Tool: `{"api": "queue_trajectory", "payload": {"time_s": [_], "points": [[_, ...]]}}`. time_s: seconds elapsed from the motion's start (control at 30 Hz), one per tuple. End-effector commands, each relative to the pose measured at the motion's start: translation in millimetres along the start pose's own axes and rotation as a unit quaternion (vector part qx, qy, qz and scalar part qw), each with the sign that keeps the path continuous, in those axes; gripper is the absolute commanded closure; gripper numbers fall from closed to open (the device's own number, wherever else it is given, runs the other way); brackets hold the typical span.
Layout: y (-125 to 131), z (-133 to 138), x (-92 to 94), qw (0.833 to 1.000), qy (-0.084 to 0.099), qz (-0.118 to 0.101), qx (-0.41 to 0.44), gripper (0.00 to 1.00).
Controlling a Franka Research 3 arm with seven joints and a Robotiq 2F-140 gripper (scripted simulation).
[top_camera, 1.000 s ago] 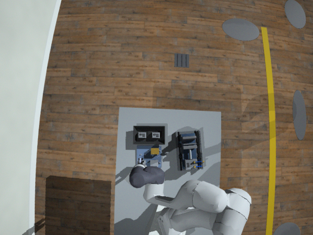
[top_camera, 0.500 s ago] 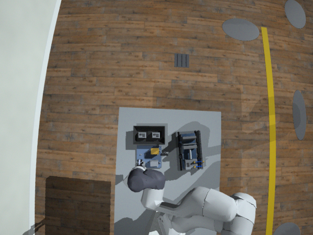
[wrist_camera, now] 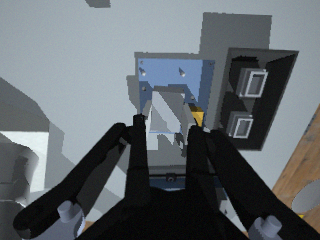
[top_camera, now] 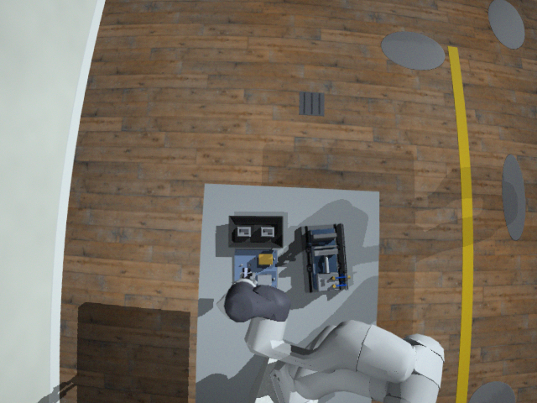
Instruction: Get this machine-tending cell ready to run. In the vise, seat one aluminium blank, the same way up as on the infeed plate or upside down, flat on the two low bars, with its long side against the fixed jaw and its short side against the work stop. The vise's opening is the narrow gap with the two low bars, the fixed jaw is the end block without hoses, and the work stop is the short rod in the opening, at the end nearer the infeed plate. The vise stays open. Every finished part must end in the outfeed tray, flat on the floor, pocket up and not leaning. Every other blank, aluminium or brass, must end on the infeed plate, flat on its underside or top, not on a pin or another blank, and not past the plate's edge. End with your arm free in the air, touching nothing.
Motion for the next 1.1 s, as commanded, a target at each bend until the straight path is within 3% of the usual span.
{"api": "queue_trajectory", "payload": {"time_s": [0.0, 0.07, 0.13, 0.17, 0.53, 0.63, 0.7, 0.73, 1.0, 1.07], "points": [[31.5, 25.8, 5.6, 1.000, 0.004, -0.003, 0.029, 1.00], [49.6, 37.4, 7.0, 0.999, 0.006, -0.004, 0.031, 1.00], [49.6, 37.4, 7.0, 0.999, 0.006, -0.004, 0.031, 1.00], [72.9, 50.0, 8.5, 0.999, 0.007, -0.005, 0.033, 1.00], [177.8, 83.5, 11.3, 0.999, 0.008, -0.008, 0.042, 1.00], [208.3, 87.0, 10.9, 0.999, 0.007, -0.008, 0.045, 1.00], [208.3, 87.0, 10.9, 0.999, 0.007, -0.008, 0.045, 1.00], [234.1, 88.0, 10.2, 0.999, 0.006, -0.008, 0.047, 1.00], [298.7, 82.5, 6.2, 0.998, 0.002, -0.006, 0.055, 1.00], [325.2, 76.9, 3.6, 0.998, 0.000, -0.004, 0.058, 1.00]]}}
Point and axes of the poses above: the point where the finger pads meet when closed, its own x axis back along the fingers, its own z axis across the jaws, y = z × x, the point moved 8 cm from there along x, back along the fingers, and after that the axes turned 14 degrees about x, right-handed, at the moved point
